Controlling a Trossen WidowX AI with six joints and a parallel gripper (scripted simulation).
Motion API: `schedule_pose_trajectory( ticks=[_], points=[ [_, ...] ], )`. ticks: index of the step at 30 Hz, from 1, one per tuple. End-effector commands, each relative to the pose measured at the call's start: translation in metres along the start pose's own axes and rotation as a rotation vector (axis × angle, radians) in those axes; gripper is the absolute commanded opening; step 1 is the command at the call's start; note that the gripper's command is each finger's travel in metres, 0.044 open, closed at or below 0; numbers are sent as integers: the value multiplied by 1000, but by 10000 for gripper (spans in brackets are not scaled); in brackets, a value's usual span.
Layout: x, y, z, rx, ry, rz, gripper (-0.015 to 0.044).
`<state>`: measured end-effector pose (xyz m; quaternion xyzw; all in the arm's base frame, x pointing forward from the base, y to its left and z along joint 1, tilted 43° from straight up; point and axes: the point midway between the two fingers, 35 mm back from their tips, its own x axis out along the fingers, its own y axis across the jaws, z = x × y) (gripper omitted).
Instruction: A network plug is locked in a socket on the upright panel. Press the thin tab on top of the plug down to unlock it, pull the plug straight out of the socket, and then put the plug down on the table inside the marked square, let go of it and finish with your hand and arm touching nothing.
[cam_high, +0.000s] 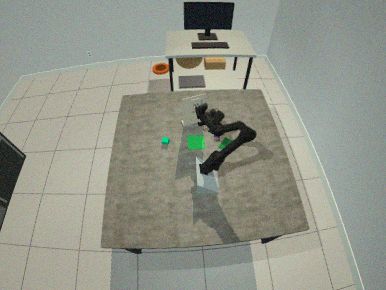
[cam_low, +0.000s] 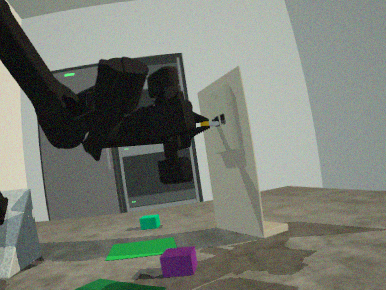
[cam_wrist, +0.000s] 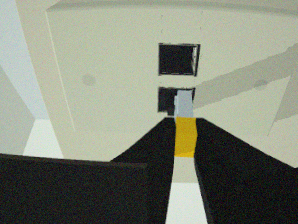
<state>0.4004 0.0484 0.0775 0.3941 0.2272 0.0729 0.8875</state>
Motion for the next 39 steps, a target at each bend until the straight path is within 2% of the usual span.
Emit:
schedule_pose_trajectory(
  ticks=[1, 39],
  points=[
    [-4, 0, -1, 4, 0, 0, 0],
    [-25, 0, -9, 4, 1, -1, 0]
  ],
)
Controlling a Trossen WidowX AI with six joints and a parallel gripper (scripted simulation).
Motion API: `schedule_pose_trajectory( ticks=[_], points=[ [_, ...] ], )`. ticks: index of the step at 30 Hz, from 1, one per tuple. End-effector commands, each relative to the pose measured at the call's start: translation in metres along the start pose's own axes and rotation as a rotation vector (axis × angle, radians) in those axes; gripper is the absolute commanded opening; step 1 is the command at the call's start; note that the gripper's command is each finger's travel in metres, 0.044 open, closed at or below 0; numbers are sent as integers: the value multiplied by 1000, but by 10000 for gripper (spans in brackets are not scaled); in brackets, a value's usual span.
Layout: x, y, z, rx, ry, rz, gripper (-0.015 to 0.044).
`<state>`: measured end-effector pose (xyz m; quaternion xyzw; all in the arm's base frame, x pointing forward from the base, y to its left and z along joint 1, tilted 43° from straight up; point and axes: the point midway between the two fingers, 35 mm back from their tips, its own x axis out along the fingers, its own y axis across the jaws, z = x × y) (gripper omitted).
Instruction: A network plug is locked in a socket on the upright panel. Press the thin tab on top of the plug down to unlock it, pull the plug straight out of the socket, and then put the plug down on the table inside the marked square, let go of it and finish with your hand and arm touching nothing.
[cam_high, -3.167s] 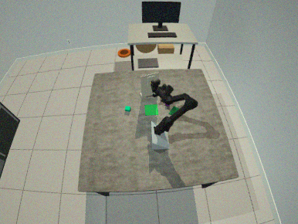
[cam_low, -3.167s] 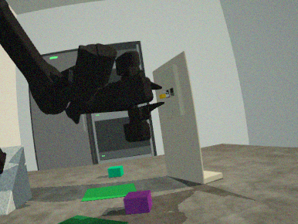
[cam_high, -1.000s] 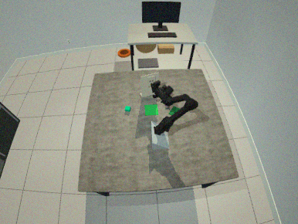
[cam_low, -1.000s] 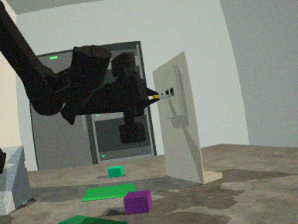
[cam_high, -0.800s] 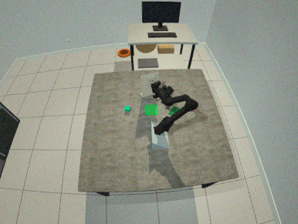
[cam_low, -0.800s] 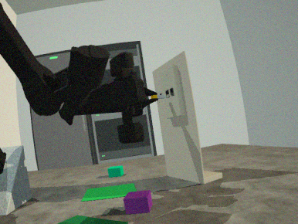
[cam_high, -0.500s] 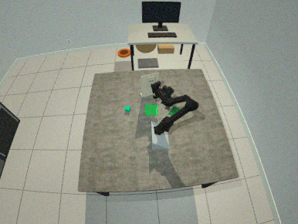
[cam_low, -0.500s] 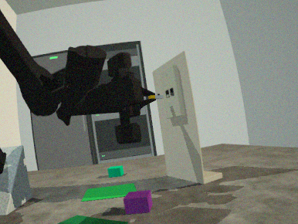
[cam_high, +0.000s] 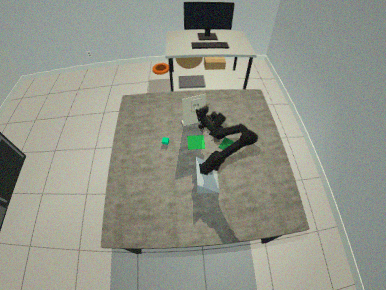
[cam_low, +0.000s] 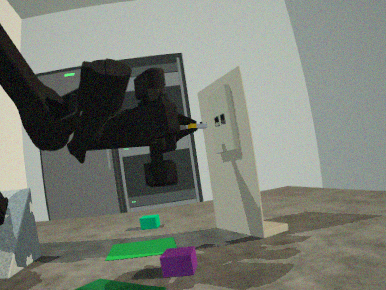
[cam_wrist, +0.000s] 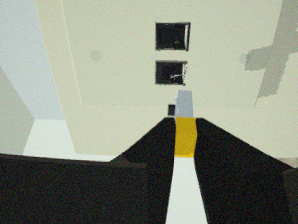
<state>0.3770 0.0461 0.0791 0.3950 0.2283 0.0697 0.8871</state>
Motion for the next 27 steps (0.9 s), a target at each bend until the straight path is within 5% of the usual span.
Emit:
schedule_pose_trajectory(
  ticks=[1, 27],
  points=[
    [-4, 1, -1, 1, 1, 5, 0],
    [-17, 1, -5, 1, 2, 4, 0]
  ],
)
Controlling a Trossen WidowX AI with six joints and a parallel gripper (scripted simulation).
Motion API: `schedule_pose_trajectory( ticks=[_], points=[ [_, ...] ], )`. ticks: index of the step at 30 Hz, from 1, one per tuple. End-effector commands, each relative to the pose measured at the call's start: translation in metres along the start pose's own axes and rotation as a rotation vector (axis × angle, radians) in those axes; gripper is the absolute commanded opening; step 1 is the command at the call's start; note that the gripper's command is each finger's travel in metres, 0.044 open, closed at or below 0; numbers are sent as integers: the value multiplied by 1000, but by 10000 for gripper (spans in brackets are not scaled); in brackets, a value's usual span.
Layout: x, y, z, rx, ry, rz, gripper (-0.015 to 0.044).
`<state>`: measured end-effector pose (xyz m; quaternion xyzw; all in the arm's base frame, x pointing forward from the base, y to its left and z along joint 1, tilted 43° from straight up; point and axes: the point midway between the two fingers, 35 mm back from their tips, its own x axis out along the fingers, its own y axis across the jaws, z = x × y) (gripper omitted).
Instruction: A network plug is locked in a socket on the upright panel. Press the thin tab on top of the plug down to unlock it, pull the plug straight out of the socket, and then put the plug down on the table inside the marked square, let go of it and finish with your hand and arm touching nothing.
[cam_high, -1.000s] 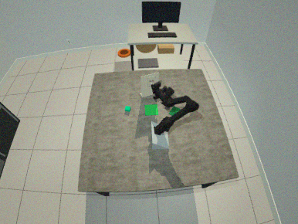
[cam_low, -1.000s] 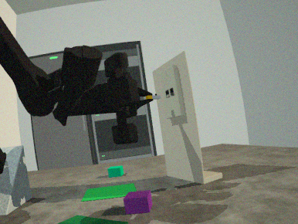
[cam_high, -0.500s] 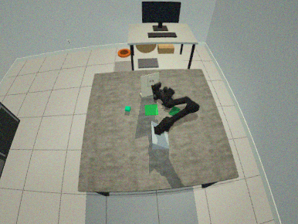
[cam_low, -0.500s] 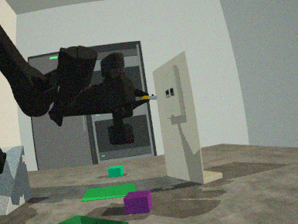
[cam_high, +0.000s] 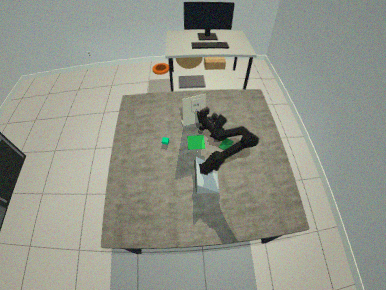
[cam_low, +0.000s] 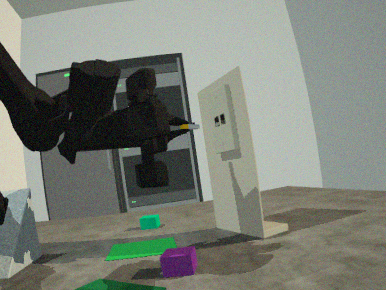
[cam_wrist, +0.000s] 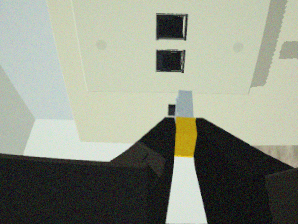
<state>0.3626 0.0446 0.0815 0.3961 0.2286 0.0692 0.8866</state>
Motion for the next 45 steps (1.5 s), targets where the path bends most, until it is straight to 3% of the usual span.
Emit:
schedule_pose_trajectory(
  ticks=[1, 28, 45],
  points=[
    [-3, 1, -1, -2, 1, 5, 0],
    [-13, 0, -4, 3, 1, -1, 0],
    [-25, 41, -4, 1, 2, 2, 0]
  ],
)
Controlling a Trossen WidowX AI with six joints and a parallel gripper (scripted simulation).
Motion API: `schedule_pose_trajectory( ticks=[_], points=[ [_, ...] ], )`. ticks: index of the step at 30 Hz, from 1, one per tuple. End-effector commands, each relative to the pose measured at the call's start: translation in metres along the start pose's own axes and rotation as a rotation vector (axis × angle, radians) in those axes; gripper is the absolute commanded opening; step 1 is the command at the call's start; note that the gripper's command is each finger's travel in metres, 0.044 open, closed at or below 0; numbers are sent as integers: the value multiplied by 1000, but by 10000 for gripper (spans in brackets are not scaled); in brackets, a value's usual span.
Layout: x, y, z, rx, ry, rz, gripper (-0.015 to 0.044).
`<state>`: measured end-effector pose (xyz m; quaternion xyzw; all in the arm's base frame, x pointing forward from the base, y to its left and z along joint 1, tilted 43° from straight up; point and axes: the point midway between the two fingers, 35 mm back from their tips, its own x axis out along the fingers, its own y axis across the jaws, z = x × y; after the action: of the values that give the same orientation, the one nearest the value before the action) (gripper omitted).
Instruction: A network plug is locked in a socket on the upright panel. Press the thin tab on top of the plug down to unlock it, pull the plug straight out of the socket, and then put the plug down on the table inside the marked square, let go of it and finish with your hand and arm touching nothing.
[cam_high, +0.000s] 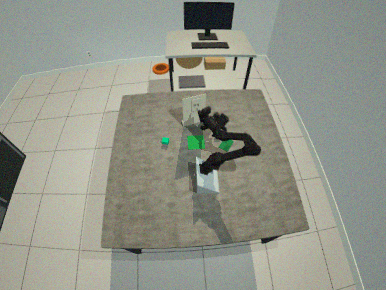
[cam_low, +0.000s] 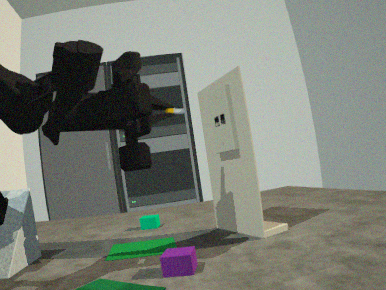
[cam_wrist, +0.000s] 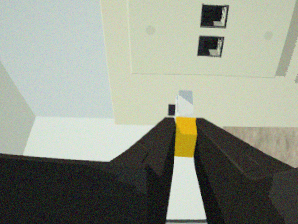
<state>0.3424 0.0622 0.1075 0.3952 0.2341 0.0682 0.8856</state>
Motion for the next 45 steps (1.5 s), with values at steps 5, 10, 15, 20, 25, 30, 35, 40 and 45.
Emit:
schedule_pose_trajectory(
  ticks=[5, 10, 15, 20, 25, 30, 35, 40, 45],
  points=[
    [-9, 23, 1, 0, -7, 10, 0],
    [-14, 32, 0, 0, -7, 11, 0],
    [-10, 19, -6, 50, -5, -59, 0],
    [-4, -5, -19, 136, -11, -201, 0],
    [-2, -29, -31, 204, -33, -341, 0],
    [-4, -52, -43, 252, -71, -477, 0],
    [-9, -73, -52, 280, -125, -605, 0],
    [-17, -92, -59, 288, -193, -720, 0],
    [-27, -107, -64, 276, -275, -820, 0]
  ],
)
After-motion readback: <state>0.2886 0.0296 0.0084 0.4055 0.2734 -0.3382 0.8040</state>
